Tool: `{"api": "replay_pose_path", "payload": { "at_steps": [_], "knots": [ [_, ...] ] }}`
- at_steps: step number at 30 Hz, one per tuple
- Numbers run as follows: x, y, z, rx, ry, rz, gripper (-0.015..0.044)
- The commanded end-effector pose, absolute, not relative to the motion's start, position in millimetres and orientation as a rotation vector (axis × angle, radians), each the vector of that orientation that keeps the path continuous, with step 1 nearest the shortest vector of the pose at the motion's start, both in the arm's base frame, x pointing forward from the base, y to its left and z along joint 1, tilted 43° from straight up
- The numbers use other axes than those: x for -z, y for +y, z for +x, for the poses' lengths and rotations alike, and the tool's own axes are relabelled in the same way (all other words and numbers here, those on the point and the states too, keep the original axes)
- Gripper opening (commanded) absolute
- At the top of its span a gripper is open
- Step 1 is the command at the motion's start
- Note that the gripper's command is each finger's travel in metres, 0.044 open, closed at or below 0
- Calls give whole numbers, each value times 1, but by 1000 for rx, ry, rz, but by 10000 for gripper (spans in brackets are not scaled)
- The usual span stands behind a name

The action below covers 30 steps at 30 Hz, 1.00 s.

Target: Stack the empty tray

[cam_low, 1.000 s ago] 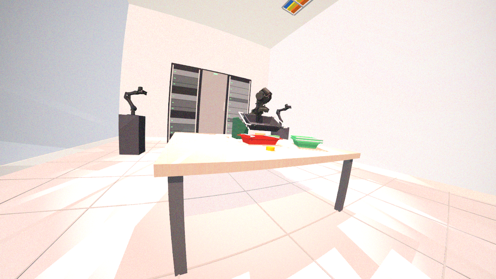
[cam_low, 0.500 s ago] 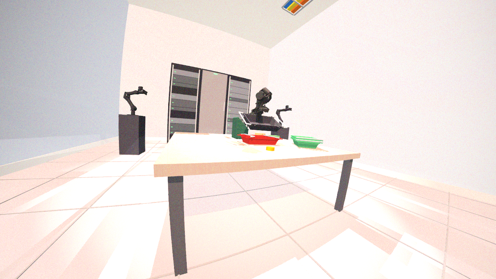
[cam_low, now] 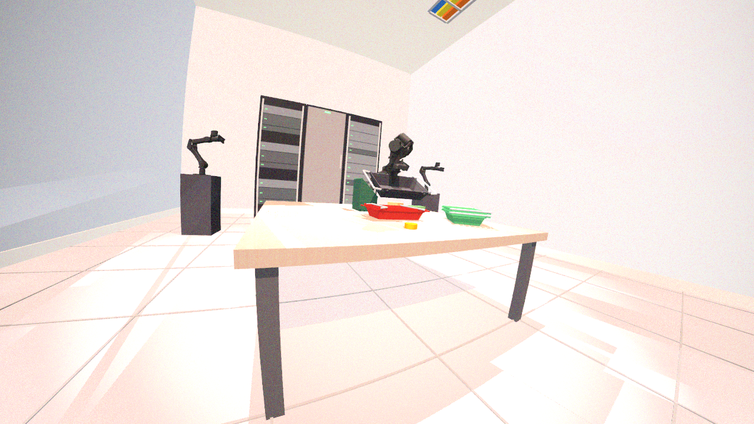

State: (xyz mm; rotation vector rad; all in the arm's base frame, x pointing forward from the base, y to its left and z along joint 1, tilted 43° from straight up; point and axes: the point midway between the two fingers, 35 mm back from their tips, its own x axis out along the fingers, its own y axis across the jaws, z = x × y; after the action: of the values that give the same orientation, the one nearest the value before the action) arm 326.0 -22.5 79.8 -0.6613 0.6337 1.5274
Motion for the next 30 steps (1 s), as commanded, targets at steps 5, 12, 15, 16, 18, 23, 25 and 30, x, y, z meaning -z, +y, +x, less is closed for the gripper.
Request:
{"api": "replay_pose_path", "payload": {
  "at_steps": [5, 12, 15, 16, 18, 23, 25, 30],
  "knots": [
    [-84, -26, 327, -1509, 622, -668, 0],
    [-83, -24, 327, -1509, 622, -668, 0],
    [-79, -22, 327, -1509, 622, -668, 0],
    [-78, -20, 327, -1509, 622, -668, 0],
    [-75, -18, 327, -1508, 622, -668, 0],
    [-69, -12, 327, -1508, 622, -668, 0],
    [-66, -10, 327, -1508, 622, -668, 0],
    [-60, -4, 326, -1508, 622, -668, 0]
  ]
}}
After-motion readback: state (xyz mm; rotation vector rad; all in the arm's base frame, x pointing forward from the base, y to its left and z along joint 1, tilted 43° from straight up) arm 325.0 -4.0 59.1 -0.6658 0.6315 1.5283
